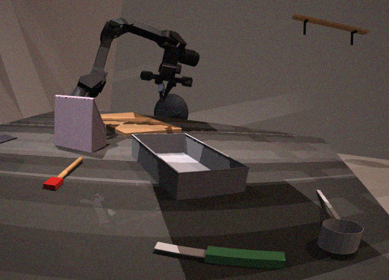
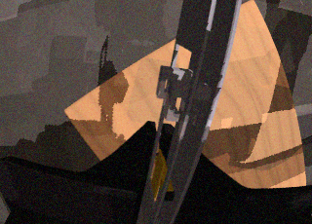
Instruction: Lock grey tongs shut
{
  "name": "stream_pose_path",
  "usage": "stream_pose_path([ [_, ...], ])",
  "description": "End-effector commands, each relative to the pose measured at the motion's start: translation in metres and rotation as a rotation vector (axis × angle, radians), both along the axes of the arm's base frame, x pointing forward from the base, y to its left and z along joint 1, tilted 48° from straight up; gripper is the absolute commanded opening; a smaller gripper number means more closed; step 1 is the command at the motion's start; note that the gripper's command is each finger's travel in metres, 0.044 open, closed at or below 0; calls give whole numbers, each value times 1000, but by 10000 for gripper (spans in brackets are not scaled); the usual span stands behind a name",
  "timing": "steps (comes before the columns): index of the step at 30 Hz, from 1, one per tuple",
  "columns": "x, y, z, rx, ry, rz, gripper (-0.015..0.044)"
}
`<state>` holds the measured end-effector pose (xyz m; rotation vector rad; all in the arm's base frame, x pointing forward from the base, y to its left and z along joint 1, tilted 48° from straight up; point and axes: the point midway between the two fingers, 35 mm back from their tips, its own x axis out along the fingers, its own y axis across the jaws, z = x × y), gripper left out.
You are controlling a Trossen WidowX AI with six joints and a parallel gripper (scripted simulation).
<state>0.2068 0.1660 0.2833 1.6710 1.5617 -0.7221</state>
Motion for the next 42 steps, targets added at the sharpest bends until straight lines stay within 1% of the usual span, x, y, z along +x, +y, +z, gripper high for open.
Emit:
stream_pose_path([
  [1,-15,7,9,-2,-50,29,-150],
  [20,-83,27,40,40,-224,173,-150],
  [37,-139,21,67,155,-338,274,-150],
  [42,-144,20,69,168,-345,282,-150],
])
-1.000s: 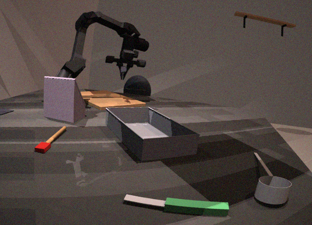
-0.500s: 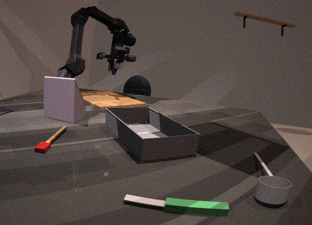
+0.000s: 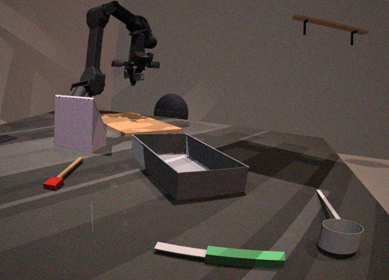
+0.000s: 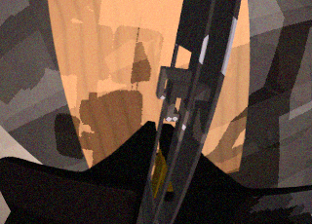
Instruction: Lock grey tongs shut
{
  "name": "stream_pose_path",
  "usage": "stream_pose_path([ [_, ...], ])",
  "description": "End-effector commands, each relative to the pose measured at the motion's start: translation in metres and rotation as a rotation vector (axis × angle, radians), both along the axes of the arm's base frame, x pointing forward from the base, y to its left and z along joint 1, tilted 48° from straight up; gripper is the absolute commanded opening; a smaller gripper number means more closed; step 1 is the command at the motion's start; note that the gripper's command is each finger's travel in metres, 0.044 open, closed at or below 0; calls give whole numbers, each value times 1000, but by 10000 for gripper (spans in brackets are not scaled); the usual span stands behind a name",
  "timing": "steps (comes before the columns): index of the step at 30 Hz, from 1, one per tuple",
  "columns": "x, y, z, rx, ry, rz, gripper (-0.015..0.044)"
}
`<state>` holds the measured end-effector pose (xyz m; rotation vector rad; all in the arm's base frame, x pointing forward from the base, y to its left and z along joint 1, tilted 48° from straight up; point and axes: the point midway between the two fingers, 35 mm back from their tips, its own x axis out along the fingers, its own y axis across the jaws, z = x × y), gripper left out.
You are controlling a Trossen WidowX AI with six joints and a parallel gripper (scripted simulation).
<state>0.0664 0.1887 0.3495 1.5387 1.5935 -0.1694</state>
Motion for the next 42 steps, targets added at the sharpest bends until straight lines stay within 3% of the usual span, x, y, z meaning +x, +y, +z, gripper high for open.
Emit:
stream_pose_path([
  [1,-3,-3,3,16,-8,1,-150],
  [23,-17,1,-43,-8,140,322,-150],
  [42,-12,2,-43,372,265,499,-150],
])
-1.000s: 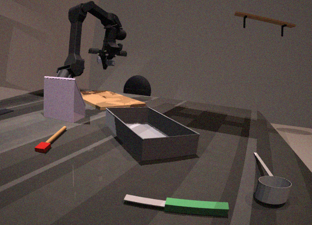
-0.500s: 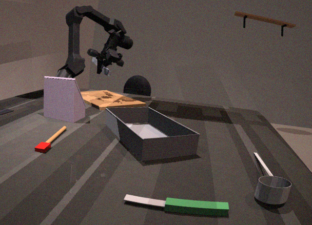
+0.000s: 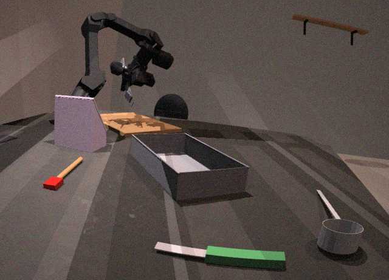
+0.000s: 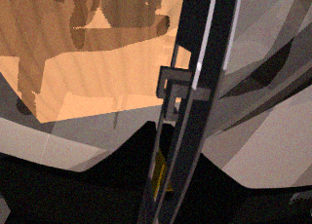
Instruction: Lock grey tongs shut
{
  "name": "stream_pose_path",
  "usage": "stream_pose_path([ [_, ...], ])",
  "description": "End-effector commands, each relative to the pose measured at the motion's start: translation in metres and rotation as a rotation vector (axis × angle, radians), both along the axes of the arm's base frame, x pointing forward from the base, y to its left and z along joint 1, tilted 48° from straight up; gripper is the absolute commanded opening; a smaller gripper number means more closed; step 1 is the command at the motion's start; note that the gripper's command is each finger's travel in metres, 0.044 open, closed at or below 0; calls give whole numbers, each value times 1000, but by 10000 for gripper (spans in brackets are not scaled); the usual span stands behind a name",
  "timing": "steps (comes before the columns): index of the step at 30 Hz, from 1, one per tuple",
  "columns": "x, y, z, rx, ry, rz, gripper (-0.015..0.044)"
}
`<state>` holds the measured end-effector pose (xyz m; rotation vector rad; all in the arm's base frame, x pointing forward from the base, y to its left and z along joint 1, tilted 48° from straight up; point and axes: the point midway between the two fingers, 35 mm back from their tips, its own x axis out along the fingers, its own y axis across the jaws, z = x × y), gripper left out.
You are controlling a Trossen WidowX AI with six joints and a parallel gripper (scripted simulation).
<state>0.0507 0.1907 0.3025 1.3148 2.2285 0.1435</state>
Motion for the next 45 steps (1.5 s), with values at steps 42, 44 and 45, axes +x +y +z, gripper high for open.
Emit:
stream_pose_path([
  [42,29,-7,23,407,79,-97,-150],
  [44,29,-7,23,407,79,-97,-150],
  [45,29,-7,23,407,79,-97,-150],
])
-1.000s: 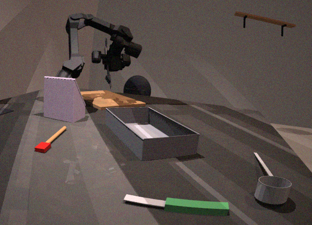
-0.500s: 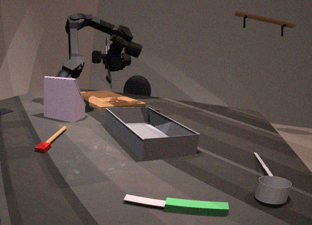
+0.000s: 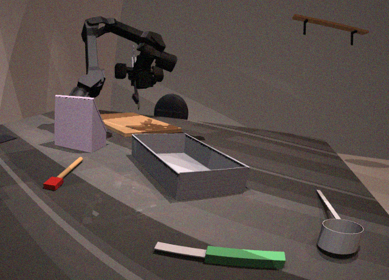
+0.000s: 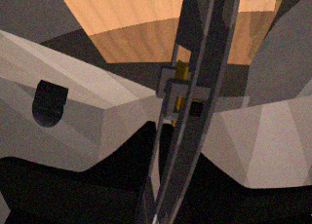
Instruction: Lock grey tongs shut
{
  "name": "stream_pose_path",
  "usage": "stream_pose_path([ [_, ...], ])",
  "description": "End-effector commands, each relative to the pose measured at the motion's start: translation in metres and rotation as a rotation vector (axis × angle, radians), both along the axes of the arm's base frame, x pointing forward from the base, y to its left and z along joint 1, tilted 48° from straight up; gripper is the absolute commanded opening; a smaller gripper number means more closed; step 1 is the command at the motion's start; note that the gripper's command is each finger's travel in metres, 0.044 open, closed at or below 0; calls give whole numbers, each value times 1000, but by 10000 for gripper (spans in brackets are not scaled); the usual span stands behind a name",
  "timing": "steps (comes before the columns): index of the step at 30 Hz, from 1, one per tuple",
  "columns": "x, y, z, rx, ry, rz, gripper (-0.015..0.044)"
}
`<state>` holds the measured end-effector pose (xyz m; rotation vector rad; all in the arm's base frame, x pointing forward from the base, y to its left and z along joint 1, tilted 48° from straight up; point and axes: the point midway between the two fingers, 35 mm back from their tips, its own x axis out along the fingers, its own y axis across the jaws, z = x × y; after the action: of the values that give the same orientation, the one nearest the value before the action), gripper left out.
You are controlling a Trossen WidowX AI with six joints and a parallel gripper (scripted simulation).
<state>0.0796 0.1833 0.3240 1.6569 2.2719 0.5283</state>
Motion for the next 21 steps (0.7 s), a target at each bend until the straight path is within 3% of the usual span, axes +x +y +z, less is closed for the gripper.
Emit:
stream_pose_path([
  [1,0,0,2,11,-1,0,-150],
  [9,-5,2,-1,-34,-5,23,-150],
  [21,-28,7,-20,-361,-67,101,-150],
])
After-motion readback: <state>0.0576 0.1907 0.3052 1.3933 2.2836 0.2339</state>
